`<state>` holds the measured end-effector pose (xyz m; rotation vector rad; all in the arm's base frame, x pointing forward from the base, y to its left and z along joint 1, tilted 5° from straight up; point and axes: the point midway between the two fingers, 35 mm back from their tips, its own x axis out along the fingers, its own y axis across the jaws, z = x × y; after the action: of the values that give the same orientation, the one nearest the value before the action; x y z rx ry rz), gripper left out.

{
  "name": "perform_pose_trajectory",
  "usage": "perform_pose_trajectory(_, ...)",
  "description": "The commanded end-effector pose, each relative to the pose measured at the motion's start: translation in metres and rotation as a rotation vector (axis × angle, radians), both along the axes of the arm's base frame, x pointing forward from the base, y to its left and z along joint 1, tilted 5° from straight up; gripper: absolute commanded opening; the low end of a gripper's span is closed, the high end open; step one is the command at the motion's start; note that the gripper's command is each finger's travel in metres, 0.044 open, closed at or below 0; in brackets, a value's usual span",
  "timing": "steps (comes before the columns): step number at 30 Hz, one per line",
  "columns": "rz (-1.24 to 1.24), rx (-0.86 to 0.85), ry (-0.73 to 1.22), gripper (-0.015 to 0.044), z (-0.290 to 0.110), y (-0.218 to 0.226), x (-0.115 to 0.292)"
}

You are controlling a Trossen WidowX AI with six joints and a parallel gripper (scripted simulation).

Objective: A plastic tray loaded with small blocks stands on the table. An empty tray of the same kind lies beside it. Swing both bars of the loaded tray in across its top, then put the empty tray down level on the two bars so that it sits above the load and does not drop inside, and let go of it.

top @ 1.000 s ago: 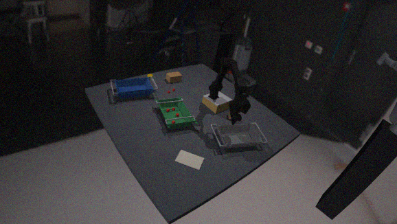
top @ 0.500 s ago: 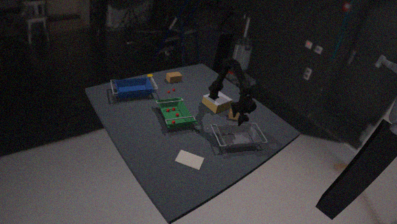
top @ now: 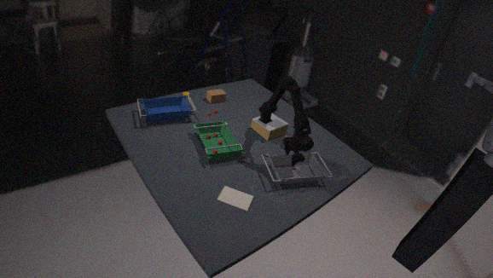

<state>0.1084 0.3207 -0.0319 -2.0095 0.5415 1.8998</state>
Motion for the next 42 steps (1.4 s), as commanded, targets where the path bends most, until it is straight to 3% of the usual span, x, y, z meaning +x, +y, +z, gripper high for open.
perform_pose_trajectory(1,0.005,0.001,-0.002,0.044,-0.0061,-0.0013,0.0005)
perform_pose_trajectory(6,0.005,0.001,-0.002,0.044,-0.0061,-0.0013,0.0005)
perform_pose_trajectory(21,0.005,0.001,-0.002,0.022,-0.0061,-0.0013,0.0005)
perform_pose_trajectory(42,0.005,0.001,-0.002,0.008,-0.0061,-0.0013,0.0005)
